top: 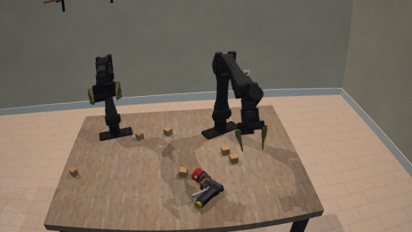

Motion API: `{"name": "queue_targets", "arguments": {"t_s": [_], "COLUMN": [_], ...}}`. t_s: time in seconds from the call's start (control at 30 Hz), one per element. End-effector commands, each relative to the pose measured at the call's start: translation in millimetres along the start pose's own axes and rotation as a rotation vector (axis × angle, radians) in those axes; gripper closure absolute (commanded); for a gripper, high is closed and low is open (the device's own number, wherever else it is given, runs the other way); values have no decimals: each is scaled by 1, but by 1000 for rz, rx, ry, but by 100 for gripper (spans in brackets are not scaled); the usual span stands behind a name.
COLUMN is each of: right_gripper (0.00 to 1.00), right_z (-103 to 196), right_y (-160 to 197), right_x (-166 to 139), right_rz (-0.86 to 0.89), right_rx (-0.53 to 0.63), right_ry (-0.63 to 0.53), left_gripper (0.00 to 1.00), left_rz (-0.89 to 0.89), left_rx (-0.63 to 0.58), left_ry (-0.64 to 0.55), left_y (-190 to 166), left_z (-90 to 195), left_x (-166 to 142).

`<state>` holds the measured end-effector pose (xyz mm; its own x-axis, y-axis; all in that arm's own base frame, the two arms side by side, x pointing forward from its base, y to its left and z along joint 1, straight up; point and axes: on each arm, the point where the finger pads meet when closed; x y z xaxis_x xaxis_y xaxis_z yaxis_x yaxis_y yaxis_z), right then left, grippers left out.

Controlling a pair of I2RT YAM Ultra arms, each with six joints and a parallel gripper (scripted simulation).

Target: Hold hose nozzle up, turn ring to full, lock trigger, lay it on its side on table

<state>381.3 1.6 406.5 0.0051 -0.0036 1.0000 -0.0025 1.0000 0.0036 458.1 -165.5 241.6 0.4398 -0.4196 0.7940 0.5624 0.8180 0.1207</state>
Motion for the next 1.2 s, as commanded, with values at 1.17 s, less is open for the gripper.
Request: {"name": "queue_targets", "arguments": {"t_s": [1.17], "right_gripper": [0], "right_z": [2], "right_y": [-3], "right_x": [12], "right_rz": [5], "right_rx": [-11], "right_ry": [-22], "left_gripper": [22], "left_rz": [-326], "left_rx": [-589], "left_ry": [426], "left_y": [-184], "left_z": [-107], "left_x": [-92]}}
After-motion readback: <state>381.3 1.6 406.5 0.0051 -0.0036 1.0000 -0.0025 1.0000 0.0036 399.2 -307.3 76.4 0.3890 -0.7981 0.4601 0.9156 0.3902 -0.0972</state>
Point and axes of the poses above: on each arm, the point where the finger pads meet when closed, its own z axis back along the fingers, its own y axis across the jaws, x = y × z
